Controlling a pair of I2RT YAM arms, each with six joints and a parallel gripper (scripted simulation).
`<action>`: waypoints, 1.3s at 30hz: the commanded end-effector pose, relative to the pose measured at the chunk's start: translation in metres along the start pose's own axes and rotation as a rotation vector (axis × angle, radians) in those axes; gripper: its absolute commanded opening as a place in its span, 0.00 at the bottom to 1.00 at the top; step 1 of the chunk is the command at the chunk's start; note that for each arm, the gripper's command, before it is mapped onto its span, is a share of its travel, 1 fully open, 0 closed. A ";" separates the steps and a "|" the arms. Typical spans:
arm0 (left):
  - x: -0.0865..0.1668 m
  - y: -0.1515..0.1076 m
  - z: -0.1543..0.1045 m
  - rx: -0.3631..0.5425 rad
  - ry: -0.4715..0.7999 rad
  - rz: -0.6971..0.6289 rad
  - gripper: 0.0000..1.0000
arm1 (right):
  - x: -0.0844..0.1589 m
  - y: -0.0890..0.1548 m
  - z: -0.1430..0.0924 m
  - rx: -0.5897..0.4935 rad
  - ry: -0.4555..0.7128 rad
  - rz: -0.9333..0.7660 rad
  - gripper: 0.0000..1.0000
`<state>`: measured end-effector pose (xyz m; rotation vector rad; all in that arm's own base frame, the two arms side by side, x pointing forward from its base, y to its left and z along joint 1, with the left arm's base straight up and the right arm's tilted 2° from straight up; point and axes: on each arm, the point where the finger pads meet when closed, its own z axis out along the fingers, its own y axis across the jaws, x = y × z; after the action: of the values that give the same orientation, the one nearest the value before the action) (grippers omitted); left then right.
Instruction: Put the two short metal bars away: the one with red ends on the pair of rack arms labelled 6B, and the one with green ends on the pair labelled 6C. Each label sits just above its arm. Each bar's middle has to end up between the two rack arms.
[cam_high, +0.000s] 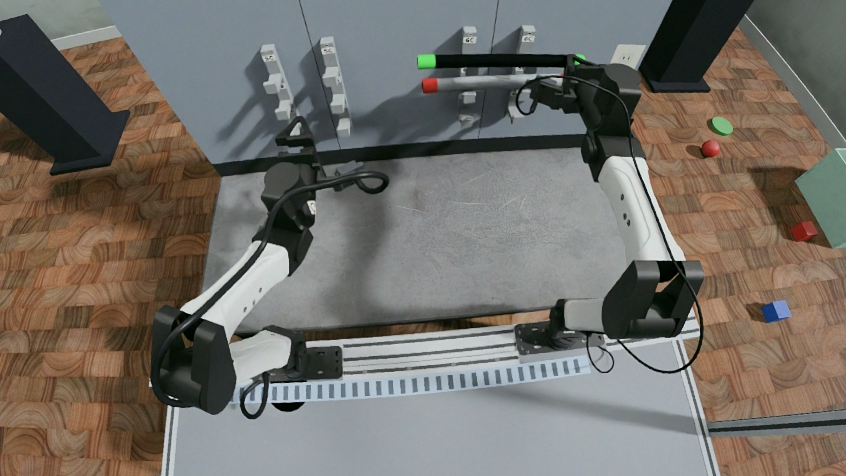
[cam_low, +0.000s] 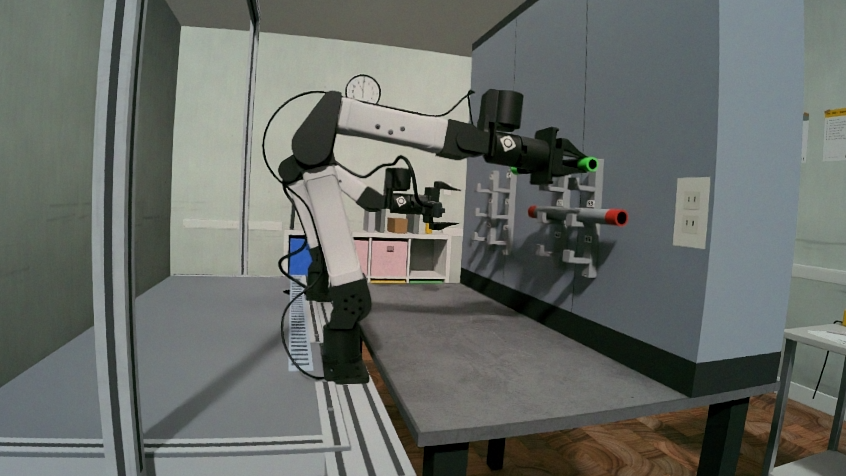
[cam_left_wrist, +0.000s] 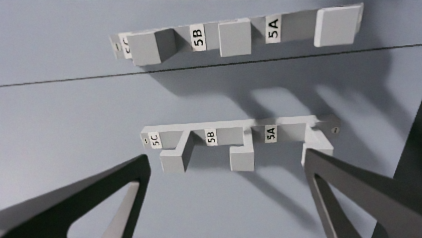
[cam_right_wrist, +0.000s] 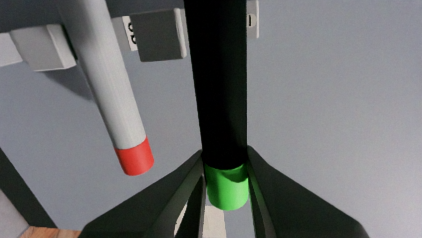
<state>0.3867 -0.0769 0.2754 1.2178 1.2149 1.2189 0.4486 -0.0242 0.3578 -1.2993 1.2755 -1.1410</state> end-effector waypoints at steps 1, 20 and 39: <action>0.001 0.003 -0.004 -0.007 -0.007 -0.011 1.00 | 0.000 -0.023 0.001 0.072 0.003 0.013 0.00; 0.001 0.003 -0.004 -0.007 -0.007 -0.011 1.00 | 0.000 -0.030 0.016 0.072 0.003 0.013 0.00; 0.001 0.003 -0.004 -0.007 -0.007 -0.011 1.00 | 0.001 -0.037 0.030 0.072 0.003 0.013 0.00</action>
<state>0.3867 -0.0769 0.2754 1.2179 1.2148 1.2188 0.4789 -0.0235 0.3582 -1.3082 1.2826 -1.1343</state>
